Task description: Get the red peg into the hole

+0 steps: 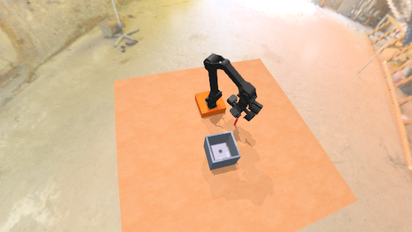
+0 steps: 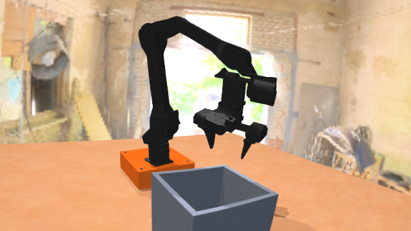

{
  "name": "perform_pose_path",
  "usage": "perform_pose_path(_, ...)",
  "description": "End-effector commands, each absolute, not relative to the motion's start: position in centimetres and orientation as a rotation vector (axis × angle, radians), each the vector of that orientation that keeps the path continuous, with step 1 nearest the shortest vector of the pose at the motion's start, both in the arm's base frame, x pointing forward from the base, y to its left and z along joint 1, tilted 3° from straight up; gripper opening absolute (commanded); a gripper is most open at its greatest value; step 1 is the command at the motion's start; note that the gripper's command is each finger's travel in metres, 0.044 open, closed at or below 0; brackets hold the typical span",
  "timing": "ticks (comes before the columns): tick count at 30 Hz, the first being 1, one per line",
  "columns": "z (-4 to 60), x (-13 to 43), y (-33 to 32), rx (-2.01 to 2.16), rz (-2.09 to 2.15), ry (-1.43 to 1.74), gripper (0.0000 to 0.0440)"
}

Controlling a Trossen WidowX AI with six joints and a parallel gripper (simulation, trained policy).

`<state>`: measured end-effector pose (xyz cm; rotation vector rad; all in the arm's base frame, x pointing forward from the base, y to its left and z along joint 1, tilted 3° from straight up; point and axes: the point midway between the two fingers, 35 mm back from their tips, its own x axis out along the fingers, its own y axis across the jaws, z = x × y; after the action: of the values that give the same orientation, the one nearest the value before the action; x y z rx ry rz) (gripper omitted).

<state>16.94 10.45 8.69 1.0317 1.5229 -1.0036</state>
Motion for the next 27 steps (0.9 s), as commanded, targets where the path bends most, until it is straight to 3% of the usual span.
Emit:
perform_pose_path(1, 7.3, 16.7, 9.9, 1.008, -1.050, 1.506, 0.0440)
perform_pose_path(17, 2.3, 17.0, 8.9, 1.018, -1.133, 1.416, 0.0412)
perform_pose_path(20, 1.7, 17.3, 9.0, 1.025, -1.131, 1.407, 0.0361)
perform_pose_path(27, 0.4, 18.0, 9.3, 1.025, -1.112, 1.411, 0.0186)
